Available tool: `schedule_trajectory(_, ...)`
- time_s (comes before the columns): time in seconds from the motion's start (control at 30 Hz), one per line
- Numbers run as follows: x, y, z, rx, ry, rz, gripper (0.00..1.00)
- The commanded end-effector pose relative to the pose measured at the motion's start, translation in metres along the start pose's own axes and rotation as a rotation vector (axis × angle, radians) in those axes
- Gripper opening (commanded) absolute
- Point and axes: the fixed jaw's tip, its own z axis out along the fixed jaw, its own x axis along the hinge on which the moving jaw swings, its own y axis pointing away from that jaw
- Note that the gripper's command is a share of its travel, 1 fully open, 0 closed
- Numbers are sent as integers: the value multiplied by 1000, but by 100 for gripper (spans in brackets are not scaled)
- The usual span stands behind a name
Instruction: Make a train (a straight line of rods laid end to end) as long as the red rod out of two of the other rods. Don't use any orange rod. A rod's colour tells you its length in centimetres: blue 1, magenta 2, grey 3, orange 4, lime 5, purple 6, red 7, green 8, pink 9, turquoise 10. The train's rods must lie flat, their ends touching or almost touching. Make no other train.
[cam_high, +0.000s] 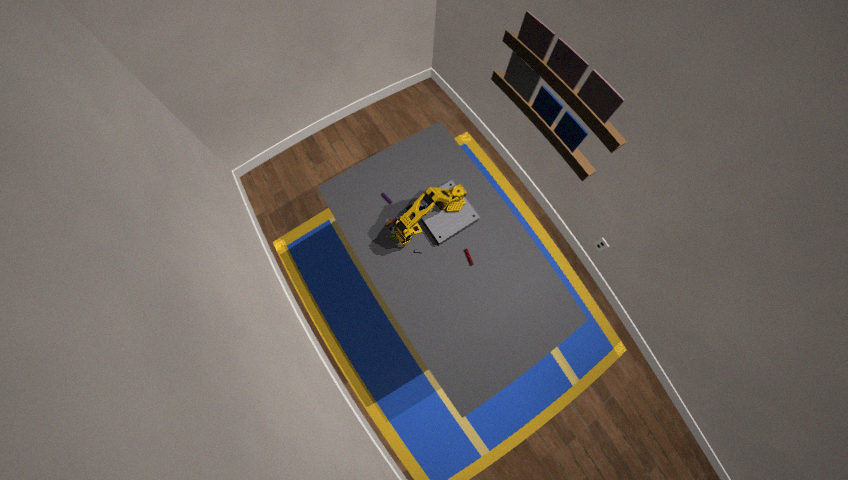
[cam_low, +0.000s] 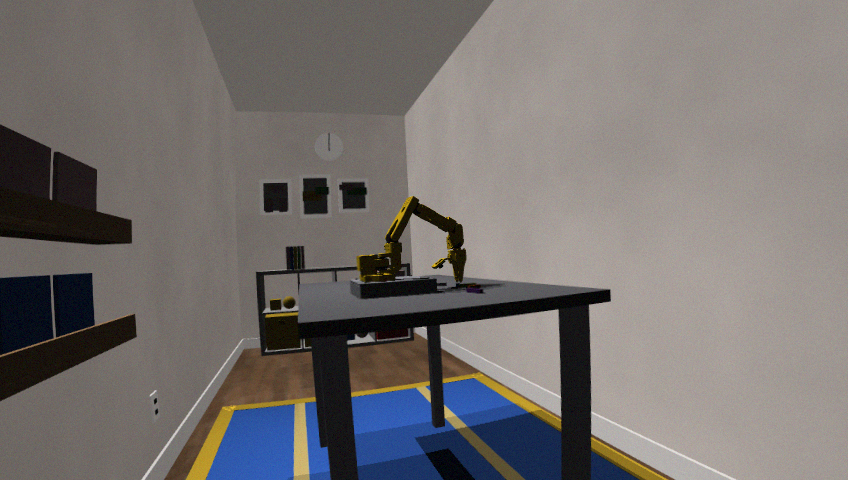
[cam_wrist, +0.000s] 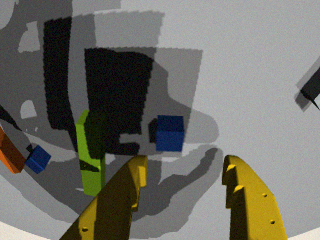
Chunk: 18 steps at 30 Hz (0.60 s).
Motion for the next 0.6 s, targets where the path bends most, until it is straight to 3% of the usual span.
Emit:
schedule_trajectory(0.0,-3,2,7,-2,-14,-3,19)
schedule_trajectory(0.57,-11,4,15,-10,-52,-3,19)
